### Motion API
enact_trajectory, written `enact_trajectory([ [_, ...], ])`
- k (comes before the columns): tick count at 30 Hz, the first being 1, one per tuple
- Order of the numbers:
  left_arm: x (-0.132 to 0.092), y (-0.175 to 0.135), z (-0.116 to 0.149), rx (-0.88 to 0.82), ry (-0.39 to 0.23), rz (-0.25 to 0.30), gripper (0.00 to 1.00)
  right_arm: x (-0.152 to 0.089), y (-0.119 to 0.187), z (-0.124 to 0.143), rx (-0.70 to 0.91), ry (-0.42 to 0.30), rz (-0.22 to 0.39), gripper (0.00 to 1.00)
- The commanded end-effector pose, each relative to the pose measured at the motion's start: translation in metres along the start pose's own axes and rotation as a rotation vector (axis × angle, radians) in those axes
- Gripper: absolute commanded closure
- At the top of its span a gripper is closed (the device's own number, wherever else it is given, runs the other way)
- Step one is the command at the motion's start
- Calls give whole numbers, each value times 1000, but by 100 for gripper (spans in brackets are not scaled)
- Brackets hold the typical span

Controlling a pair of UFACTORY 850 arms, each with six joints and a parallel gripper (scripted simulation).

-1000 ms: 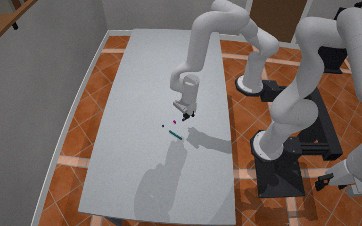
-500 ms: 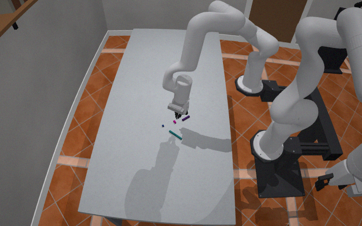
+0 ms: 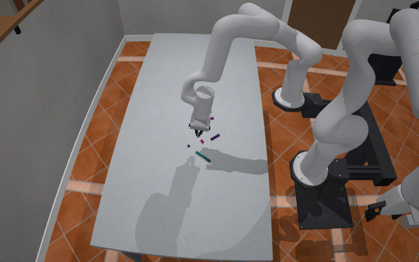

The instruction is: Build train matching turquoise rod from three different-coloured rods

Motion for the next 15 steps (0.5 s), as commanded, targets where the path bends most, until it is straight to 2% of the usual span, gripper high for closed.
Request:
enact_trajectory([
  [1, -1, 0, 0, 0, 2, 0, 0, 1, 26, 0, -140, 10, -89, 94],
  [11, -1, 0, 0, 0, 2, 0, 0, 3, 51, 2, -348, 24, -91, 94],
  [13, -1, 0, 0, 0, 2, 0, 0, 3, 51, 2, -348, 24, -91, 94],
  [15, -1, 0, 0, 0, 2, 0, 0, 4, 61, 3, -428, 30, -92, 94],
])
Point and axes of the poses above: on each arm, the point where the finger pads meet when closed, its own x axis out along the fingers, its own y axis across the jaws, z = x × y, the point moved 9 cm from there along -x, back along the fingers, and after that the axes turned 1 degree about x, right-handed, at the moved point
